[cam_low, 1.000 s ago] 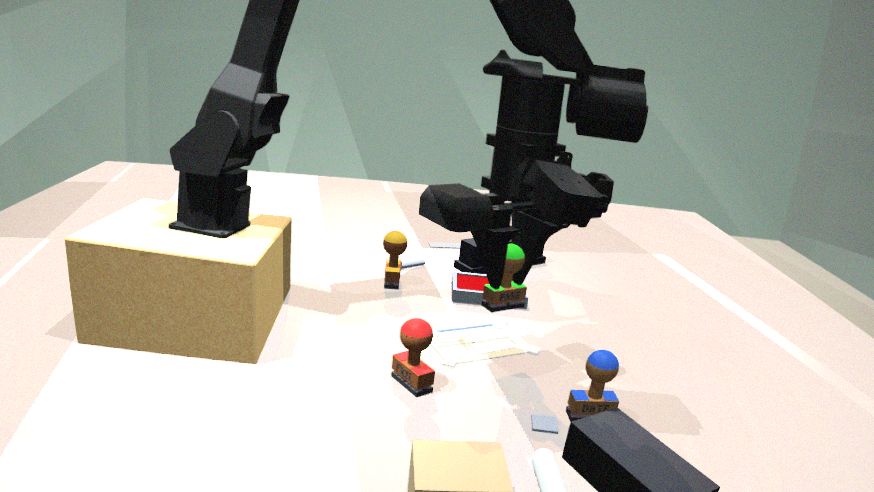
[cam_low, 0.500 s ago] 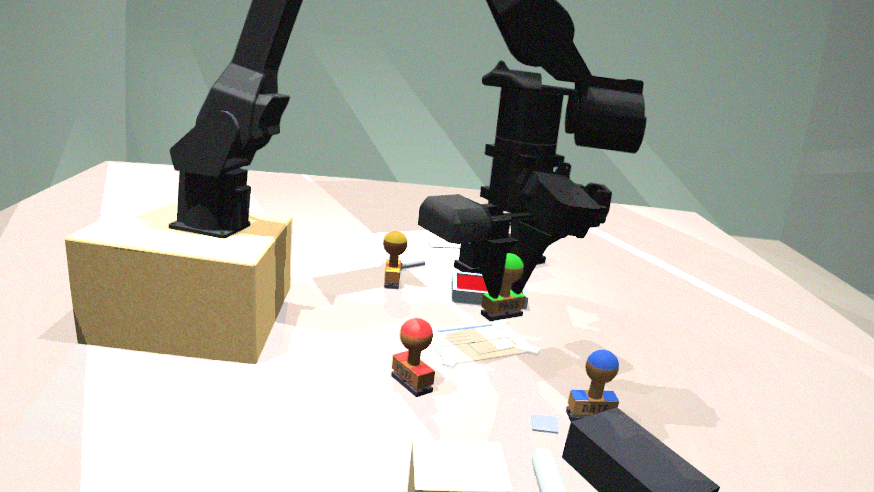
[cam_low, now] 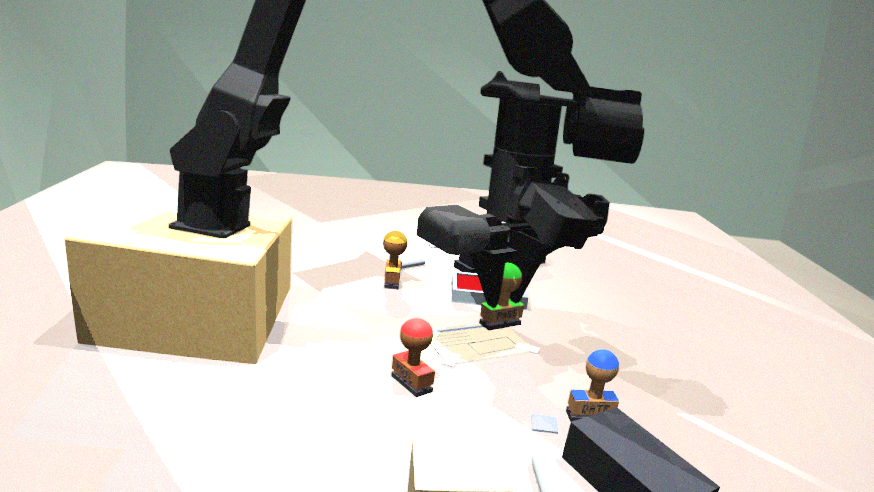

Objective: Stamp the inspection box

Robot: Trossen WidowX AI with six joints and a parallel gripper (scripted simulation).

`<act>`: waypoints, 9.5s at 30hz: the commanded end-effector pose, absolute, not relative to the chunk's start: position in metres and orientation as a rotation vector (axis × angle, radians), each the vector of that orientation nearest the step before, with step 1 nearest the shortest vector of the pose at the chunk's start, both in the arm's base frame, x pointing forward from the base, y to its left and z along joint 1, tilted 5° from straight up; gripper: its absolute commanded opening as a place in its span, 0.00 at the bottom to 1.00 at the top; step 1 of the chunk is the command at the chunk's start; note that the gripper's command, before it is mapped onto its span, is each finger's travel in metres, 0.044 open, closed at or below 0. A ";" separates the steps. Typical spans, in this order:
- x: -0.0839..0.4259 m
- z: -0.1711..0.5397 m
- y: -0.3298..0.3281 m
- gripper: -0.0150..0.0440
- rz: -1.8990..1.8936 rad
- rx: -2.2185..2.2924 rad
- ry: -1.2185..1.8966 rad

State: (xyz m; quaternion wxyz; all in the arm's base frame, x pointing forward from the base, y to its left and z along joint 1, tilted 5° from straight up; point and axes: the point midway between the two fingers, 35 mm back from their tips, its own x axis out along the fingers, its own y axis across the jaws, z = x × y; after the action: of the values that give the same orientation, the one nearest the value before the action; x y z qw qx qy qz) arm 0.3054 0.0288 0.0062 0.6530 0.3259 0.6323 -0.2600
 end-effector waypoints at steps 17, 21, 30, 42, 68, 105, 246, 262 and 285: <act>0.304 -0.009 0.030 0.25 -0.593 0.743 1.443; 0.304 -0.012 0.031 0.25 -0.593 0.743 1.443; 0.304 -0.017 0.031 0.25 -0.593 0.743 1.443; 0.304 -0.017 0.031 0.25 -0.593 0.743 1.443; 0.304 -0.022 0.031 0.25 -0.593 0.743 1.443; 0.304 -0.024 0.032 0.25 -0.593 0.743 1.443; 0.385 0.052 0.073 0.25 -0.584 0.744 1.439; 0.388 0.026 0.076 0.25 -0.584 0.744 1.439; 0.388 -0.009 0.078 0.25 -0.584 0.744 1.439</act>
State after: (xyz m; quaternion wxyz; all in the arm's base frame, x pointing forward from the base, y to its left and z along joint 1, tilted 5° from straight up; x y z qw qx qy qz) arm 0.3896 0.0782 -0.0023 0.6540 0.3282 0.6322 -0.2545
